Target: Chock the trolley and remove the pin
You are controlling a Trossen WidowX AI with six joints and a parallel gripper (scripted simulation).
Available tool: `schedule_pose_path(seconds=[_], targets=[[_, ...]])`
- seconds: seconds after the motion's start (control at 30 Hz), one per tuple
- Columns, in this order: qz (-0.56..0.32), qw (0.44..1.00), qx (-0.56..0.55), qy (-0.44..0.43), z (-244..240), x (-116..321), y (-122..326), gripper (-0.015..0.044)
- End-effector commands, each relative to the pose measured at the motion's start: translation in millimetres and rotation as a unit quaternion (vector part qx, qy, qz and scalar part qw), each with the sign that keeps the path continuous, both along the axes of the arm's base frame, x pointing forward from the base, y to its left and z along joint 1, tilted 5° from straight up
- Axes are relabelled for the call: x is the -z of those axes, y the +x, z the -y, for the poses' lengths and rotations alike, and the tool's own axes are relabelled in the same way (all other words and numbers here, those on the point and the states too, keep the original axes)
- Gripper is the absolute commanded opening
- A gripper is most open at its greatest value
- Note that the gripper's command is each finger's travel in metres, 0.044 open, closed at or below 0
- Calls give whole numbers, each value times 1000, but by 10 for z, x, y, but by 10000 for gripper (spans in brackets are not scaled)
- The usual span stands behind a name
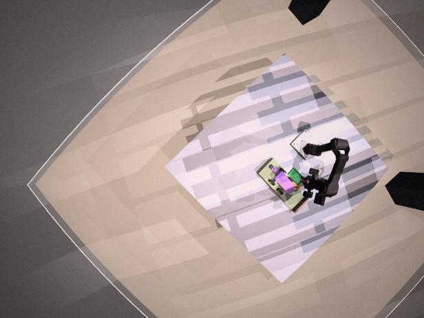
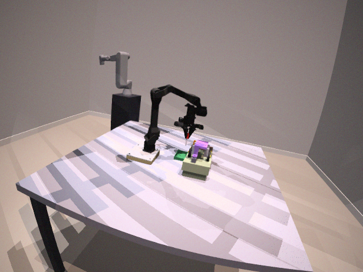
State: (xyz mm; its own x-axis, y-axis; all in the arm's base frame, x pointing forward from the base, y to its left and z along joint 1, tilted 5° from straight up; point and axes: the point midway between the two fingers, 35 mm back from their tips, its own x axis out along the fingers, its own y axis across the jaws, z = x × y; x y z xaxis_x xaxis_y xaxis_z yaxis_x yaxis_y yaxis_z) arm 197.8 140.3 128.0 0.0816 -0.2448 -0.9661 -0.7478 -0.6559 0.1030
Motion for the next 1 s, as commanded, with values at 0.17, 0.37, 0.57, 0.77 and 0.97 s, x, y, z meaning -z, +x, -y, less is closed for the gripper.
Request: schedule_pose_path(seconds=[0.17, 0.37, 0.57, 0.77, 0.97], targets=[[-39, 989, -142, 16, 22, 0, 0, 0], [-60, 971, -230, 25, 33, -2, 3, 0], [-76, 945, -318, 35, 43, -5, 8, 0], [-88, 910, -403, 44, 53, -10, 13, 0], [-95, 879, -465, 49, 60, -15, 18, 0]])
